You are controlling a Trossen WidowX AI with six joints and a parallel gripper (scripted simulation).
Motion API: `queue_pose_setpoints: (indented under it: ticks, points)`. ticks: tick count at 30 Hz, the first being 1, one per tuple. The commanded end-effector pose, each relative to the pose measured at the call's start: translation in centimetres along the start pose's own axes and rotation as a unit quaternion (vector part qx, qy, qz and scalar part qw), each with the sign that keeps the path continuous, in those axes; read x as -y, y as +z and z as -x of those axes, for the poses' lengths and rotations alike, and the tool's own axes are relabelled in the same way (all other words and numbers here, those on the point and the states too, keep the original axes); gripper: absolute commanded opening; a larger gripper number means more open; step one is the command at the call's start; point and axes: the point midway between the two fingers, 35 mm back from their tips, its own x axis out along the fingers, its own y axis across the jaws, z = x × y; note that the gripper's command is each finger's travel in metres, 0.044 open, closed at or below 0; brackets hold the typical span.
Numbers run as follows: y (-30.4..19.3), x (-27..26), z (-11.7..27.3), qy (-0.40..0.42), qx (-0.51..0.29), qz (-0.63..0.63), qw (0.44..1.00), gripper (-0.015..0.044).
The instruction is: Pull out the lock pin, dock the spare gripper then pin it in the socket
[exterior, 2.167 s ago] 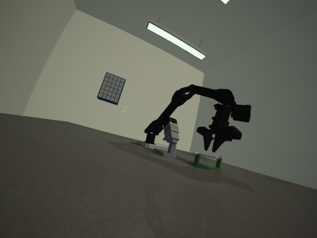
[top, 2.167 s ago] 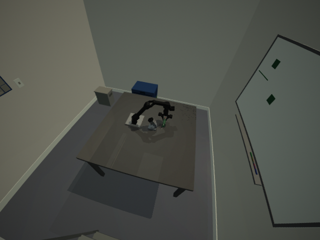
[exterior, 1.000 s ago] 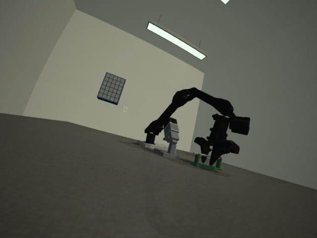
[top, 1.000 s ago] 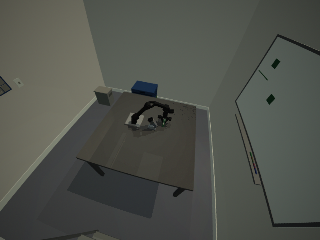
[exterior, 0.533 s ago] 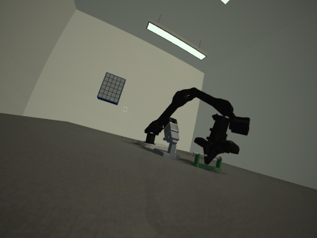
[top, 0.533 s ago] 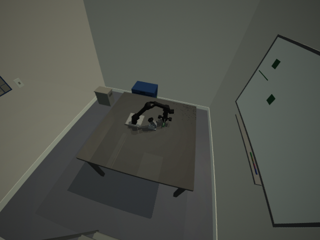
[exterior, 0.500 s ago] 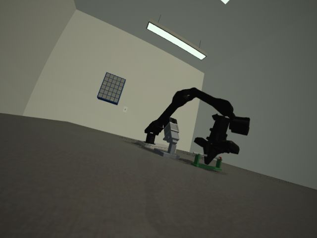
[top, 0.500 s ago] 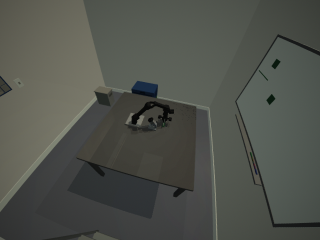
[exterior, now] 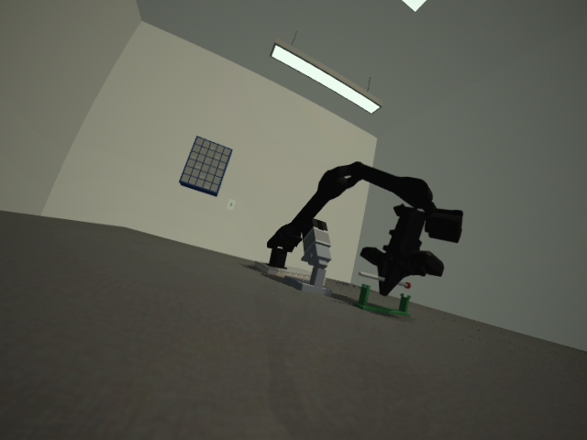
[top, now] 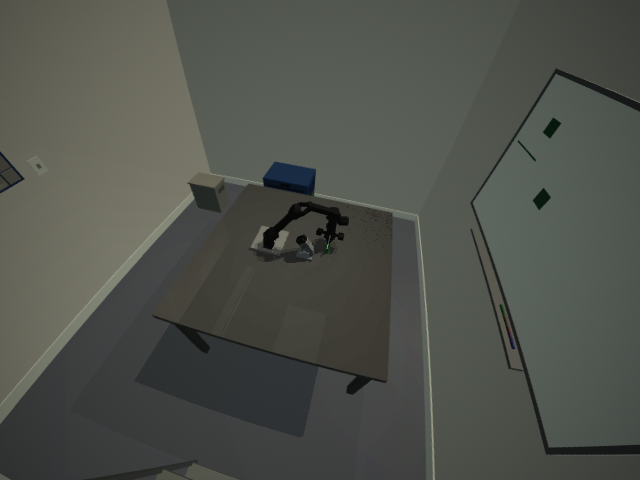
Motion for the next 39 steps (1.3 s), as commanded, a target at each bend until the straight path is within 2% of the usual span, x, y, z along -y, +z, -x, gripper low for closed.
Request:
queue_pose_setpoints:
  ticks: [1,15,29,39]
  points:
    - [-0.4,0.2,1.3,-0.006,0.0,-0.002,1.0,0.0]
    - [-1.3,-0.1,4.6,-0.006,0.0,-0.002,1.0,0.0]
    - [-1.2,-0.2,4.1,-0.002,0.001,0.002,1.0,0.0007]
    - [-1.1,-2.6,5.0,-0.001,0.002,0.003,1.0,0.0]
